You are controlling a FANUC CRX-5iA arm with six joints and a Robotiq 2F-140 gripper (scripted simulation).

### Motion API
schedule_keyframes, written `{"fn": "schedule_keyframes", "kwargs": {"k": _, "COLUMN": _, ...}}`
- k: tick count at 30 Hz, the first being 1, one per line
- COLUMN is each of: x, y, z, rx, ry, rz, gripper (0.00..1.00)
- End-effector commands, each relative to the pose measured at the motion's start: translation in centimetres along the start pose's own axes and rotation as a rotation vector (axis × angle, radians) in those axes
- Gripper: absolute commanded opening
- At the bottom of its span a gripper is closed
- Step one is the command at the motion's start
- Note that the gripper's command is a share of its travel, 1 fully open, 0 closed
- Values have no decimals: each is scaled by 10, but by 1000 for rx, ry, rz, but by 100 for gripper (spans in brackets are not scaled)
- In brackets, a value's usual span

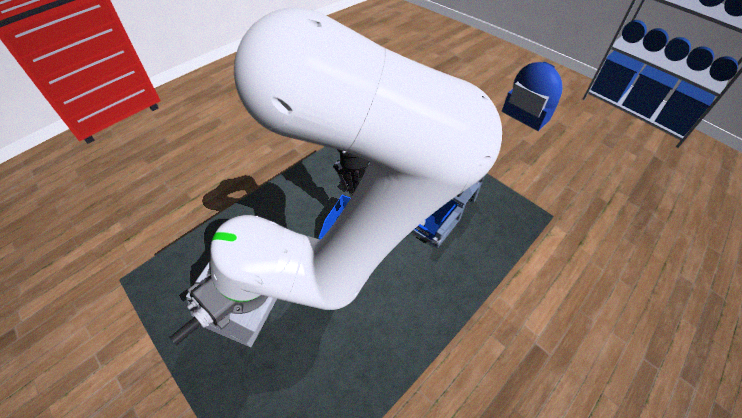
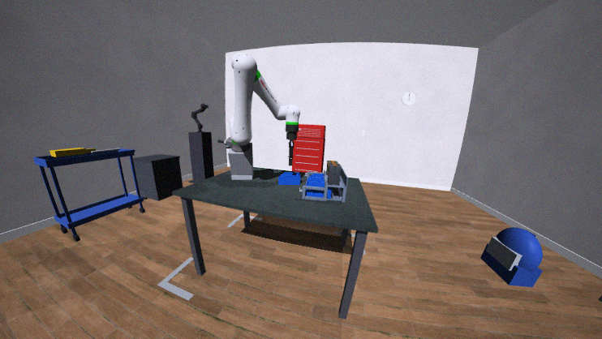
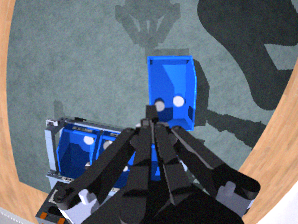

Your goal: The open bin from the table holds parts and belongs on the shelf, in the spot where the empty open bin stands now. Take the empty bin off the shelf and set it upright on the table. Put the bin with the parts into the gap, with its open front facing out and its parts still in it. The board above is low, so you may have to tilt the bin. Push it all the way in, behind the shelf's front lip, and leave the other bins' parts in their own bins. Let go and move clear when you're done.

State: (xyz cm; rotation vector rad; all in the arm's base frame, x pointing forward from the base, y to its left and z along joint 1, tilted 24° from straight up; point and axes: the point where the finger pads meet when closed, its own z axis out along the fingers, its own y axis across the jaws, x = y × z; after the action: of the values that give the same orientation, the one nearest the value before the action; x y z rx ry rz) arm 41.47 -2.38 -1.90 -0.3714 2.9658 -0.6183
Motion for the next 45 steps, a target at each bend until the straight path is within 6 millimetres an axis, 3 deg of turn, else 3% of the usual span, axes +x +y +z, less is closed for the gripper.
{"fn": "schedule_keyframes", "kwargs": {"k": 1, "x": -1, "y": 0, "z": 0, "rx": 0, "ry": -1, "rz": 0, "gripper": 10}}
{"fn": "schedule_keyframes", "kwargs": {"k": 18, "x": -1, "y": 0, "z": 0, "rx": 0, "ry": -1, "rz": 0, "gripper": 10}}
{"fn": "schedule_keyframes", "kwargs": {"k": 19, "x": -1, "y": 0, "z": 0, "rx": 0, "ry": -1, "rz": 0, "gripper": 24}}
{"fn": "schedule_keyframes", "kwargs": {"k": 45, "x": -1, "y": 0, "z": 0, "rx": 0, "ry": -1, "rz": 0, "gripper": 24}}
